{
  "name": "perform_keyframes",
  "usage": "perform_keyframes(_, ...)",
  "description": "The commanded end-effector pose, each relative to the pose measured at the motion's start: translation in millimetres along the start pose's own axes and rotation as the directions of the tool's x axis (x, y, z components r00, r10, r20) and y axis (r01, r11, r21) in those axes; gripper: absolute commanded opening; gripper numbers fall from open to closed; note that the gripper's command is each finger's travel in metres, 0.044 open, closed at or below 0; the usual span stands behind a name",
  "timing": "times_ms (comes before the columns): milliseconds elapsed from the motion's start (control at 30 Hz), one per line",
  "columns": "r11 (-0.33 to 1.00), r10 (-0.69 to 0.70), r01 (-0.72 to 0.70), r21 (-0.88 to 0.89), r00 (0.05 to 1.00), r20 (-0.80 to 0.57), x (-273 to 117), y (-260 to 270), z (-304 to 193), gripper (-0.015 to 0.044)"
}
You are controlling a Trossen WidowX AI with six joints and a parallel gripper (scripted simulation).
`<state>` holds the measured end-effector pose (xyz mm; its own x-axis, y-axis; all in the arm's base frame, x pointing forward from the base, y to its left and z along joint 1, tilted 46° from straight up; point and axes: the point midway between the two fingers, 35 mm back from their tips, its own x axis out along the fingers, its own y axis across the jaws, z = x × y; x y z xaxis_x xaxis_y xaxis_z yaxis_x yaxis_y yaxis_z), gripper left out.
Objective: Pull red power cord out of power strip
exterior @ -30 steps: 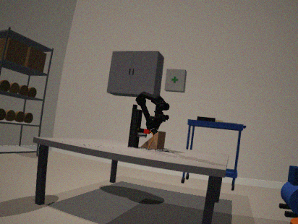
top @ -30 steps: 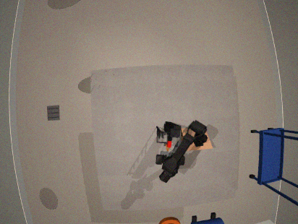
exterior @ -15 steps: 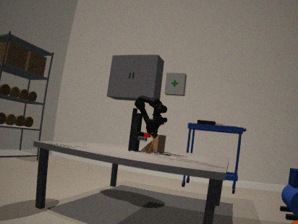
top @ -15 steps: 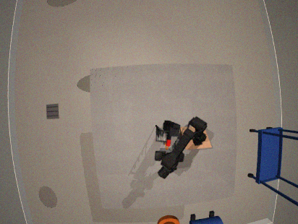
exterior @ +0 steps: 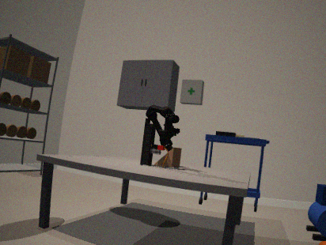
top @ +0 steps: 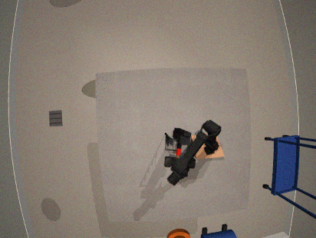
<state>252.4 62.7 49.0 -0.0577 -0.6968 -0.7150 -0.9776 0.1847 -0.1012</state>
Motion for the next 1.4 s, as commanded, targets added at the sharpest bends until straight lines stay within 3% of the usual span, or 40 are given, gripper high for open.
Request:
perform_keyframes(0,1.0,-0.001,0.001,-0.006,1.0,-0.007,1,1,-9,0.016)
perform_keyframes(1200,1.0,-0.001,0.001,-0.006,1.0,-0.011,14,3,-39,0.016)
perform_keyframes(1367,1.0,0.002,-0.002,-0.001,1.0,-0.006,11,3,-39,0.0048)
